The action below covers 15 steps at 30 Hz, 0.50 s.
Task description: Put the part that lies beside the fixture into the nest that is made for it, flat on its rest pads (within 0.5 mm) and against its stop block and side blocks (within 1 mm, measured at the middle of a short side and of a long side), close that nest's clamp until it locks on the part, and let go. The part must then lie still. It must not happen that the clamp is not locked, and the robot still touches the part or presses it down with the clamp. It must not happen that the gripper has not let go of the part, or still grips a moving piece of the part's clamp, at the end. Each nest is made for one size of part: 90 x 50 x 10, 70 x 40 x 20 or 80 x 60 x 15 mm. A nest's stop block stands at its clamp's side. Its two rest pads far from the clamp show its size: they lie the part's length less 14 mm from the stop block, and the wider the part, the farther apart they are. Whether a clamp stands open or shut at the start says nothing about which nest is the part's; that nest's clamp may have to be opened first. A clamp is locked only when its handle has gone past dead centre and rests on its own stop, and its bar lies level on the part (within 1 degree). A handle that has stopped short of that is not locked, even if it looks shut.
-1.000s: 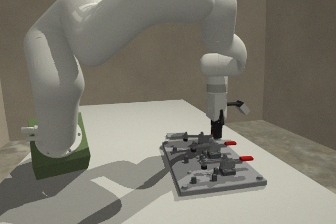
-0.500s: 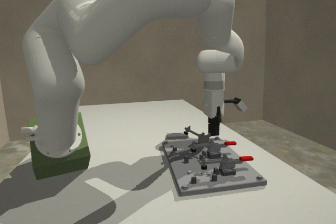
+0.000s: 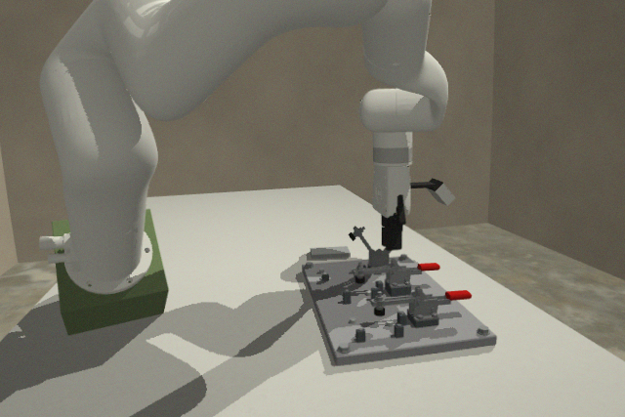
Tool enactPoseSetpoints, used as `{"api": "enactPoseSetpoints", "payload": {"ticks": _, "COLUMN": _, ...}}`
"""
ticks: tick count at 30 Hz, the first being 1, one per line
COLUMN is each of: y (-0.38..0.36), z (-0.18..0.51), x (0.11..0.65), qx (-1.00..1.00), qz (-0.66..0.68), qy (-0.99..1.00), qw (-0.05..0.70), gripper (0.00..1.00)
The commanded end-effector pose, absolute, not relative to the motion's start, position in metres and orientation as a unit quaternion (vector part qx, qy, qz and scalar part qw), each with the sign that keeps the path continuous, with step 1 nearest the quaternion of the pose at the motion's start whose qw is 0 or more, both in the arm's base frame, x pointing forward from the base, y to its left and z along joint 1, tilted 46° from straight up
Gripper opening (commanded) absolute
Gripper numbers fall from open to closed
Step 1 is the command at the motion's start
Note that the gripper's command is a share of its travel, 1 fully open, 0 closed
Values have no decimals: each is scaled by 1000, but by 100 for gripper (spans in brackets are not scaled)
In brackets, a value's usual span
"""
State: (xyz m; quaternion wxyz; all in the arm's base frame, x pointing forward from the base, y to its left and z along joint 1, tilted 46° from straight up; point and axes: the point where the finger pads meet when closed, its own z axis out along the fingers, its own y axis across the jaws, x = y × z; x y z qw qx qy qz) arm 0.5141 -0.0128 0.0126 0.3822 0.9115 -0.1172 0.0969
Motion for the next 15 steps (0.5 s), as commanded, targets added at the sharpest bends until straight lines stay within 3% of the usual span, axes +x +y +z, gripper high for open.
{"api": "enactPoseSetpoints", "payload": {"ticks": 1, "y": -11, "z": 13, "x": 511, "qx": 912, "qz": 98, "qy": -117, "qw": 382, "gripper": 0}}
{"api": "enactPoseSetpoints", "payload": {"ticks": 15, "y": -8, "z": 11, "x": 501, "qx": 912, "qz": 98, "qy": -117, "qw": 382, "gripper": 0}}
